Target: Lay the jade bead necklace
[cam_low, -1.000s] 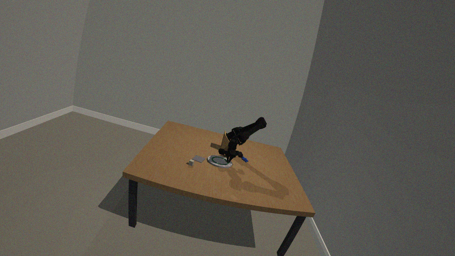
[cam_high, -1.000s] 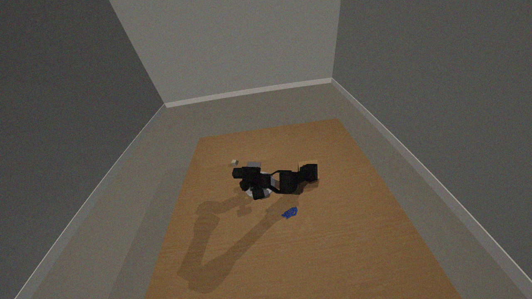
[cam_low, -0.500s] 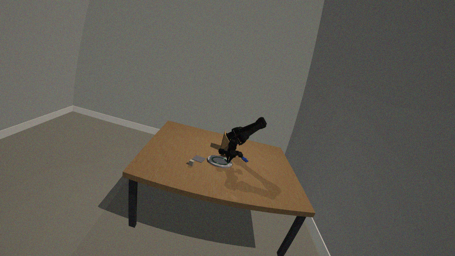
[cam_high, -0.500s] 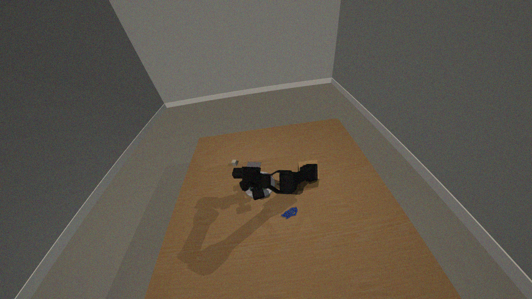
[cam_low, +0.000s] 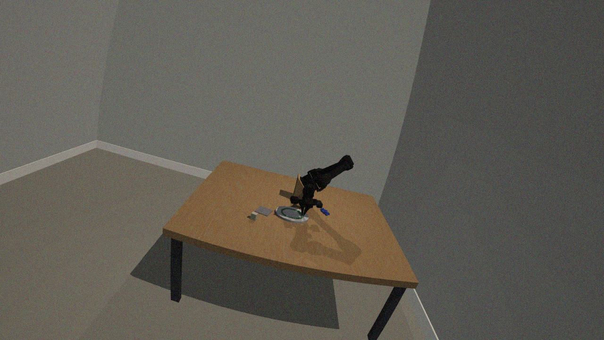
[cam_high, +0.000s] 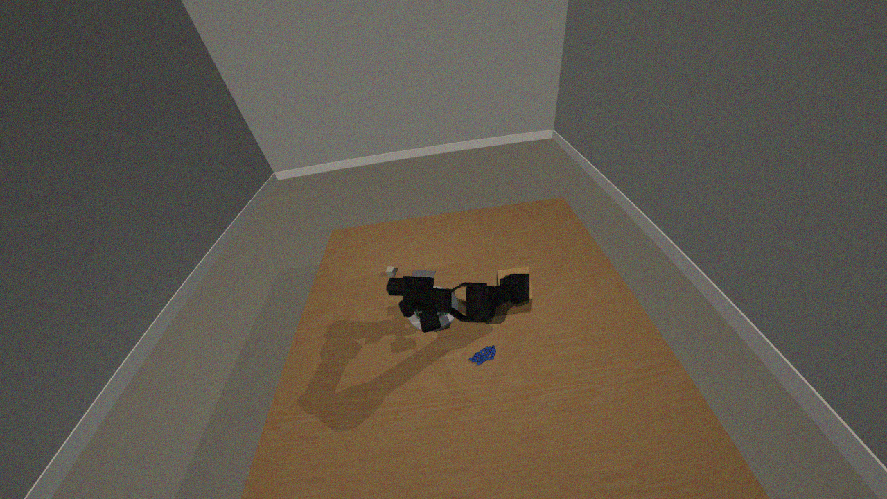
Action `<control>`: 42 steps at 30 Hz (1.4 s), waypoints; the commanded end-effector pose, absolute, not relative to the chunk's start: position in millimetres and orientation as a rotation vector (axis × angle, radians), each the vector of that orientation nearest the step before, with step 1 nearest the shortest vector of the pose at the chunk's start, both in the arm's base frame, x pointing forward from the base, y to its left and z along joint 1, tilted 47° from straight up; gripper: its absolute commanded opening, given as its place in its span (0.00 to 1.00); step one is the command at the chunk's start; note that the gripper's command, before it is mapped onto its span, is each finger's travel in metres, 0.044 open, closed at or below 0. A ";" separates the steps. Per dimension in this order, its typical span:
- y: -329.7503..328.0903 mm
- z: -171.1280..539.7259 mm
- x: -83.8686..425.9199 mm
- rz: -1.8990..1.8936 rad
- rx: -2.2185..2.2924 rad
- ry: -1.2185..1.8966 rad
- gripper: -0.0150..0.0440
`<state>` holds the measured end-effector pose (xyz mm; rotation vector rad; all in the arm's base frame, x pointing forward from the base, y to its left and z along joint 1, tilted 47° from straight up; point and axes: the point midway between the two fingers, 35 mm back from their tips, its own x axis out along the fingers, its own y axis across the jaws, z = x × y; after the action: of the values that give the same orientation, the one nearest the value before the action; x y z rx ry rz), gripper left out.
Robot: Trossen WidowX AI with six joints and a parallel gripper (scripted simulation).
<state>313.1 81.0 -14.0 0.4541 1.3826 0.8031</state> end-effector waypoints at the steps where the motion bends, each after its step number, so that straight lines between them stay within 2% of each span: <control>1: 81.9 -12.1 313.9 0.805 0.452 1.377 0.25; 9: 89.1 -18.7 313.7 0.805 0.452 1.377 0.25; 26: 85.9 -15.4 313.4 0.806 0.449 1.380 1.00; 42: 81.4 -11.2 313.5 0.805 0.452 1.377 1.00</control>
<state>313.0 81.5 -12.8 0.4557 1.3825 0.8017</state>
